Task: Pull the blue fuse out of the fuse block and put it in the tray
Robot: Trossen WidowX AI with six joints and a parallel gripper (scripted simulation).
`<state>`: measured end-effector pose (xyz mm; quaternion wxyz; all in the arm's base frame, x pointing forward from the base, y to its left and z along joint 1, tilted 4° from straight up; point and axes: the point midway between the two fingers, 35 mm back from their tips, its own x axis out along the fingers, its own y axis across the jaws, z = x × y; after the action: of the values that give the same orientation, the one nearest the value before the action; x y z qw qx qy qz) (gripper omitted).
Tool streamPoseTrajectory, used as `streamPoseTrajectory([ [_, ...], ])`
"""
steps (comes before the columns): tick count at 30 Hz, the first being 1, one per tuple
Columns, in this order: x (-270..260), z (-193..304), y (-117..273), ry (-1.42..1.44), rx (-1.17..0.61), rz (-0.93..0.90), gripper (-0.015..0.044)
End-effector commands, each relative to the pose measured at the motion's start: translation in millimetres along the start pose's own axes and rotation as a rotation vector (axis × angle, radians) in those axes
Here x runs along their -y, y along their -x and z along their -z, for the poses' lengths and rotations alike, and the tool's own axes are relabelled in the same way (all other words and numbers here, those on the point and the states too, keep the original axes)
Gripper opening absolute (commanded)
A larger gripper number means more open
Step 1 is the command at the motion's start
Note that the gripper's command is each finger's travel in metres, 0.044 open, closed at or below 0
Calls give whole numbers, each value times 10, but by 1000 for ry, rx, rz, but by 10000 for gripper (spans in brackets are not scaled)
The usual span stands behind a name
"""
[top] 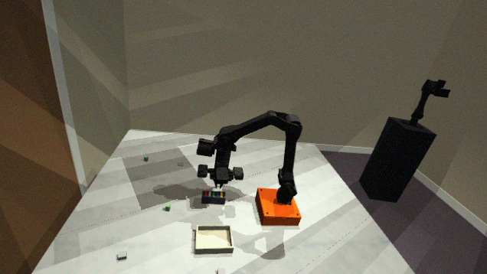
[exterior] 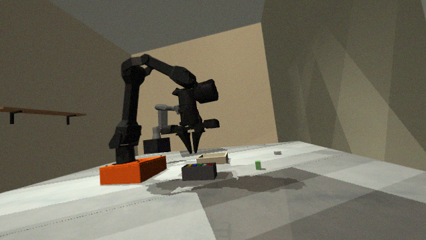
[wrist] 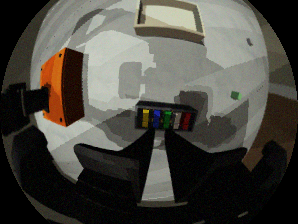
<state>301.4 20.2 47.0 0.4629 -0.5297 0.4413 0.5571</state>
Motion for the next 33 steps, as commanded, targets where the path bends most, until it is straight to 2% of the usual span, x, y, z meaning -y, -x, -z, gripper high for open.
streamPoseTrajectory([
  [1, -12, 25, -44, -13, -2, -15, 62],
  [33, -20, 13, -339, -13, -2, -15, 62],
])
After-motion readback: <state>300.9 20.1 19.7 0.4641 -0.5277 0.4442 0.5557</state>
